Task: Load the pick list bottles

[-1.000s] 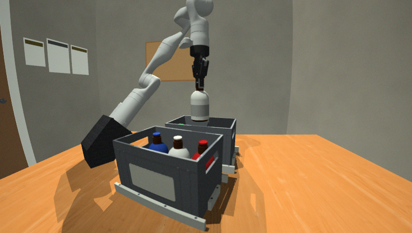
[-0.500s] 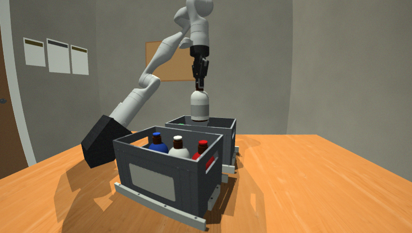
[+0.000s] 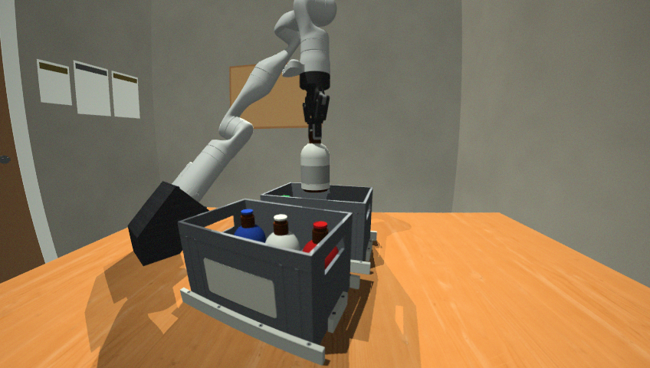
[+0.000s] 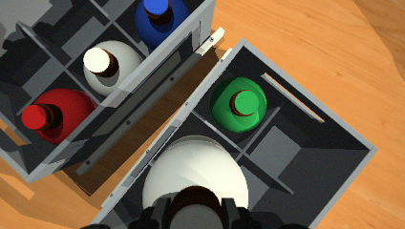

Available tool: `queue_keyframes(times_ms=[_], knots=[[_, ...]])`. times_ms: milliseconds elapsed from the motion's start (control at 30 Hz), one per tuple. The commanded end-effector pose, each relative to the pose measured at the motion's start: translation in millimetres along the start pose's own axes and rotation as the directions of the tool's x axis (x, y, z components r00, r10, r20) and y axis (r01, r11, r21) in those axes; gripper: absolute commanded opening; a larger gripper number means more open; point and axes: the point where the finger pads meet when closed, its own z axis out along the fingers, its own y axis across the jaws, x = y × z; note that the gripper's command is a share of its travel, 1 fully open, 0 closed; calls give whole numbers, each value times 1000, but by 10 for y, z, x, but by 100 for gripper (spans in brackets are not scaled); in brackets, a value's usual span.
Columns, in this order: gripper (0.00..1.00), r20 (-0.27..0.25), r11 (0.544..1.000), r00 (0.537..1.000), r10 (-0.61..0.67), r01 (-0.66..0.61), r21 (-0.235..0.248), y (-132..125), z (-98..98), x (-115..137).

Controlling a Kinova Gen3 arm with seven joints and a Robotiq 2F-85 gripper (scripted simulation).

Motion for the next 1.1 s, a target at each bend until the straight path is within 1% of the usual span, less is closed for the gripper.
queue_keyframes(times_ms=[0,167,467,567,1067], knots=[[10,-1,1000,1000,-2,2,6,1,-21,-1],[10,0,1000,1000,-9,9,11,-3,-13,0],[10,2,1000,1000,-9,9,6,-4,99,-16],[10,2,1000,1000,-8,8,9,-17,98,-10],[10,3,1000,1000,-8,8,5,-6,252,-14]])
